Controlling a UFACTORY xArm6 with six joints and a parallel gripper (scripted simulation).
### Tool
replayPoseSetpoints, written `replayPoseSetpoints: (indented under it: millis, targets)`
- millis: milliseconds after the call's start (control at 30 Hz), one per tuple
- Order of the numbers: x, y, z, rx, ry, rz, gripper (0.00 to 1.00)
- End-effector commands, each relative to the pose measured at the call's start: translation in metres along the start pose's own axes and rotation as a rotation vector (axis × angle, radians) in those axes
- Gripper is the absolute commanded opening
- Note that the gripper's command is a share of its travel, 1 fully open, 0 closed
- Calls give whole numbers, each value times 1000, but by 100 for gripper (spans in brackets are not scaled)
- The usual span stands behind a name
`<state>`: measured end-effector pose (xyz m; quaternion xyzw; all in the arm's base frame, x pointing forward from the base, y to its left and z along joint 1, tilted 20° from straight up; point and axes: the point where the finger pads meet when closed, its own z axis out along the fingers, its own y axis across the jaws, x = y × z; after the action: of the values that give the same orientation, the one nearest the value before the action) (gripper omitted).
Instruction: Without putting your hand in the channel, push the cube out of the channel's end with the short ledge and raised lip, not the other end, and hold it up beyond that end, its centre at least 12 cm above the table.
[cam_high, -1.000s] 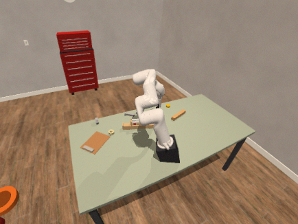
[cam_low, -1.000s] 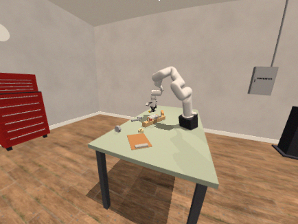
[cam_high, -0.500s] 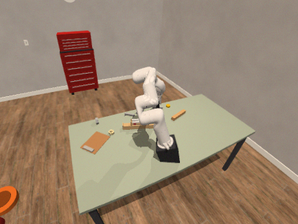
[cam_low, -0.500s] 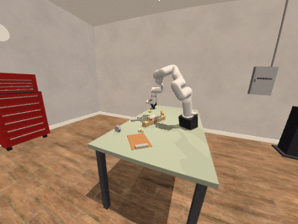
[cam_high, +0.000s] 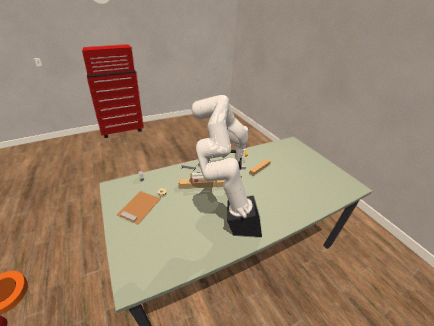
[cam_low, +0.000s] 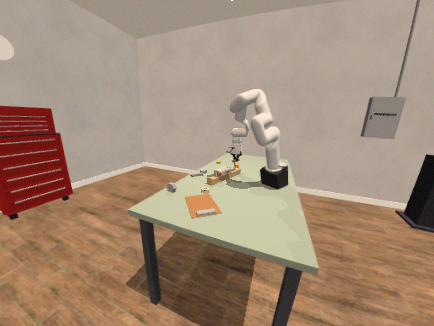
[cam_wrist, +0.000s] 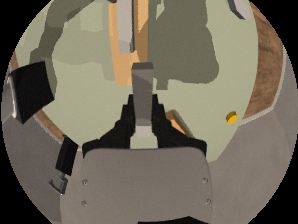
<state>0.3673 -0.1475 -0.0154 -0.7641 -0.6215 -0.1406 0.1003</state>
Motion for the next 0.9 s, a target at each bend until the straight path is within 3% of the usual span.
replayPoseSetpoints:
  millis: [0,233,500,867]
  targets:
    - [-8,-25,-3,-48,-2,-18,0]
    - [-9,-24,36,-48,-2,-18,0]
    - [-9,-24,39,-48,-2,-18,0]
    - [-9,-23,61,-48,-2,-18,0]
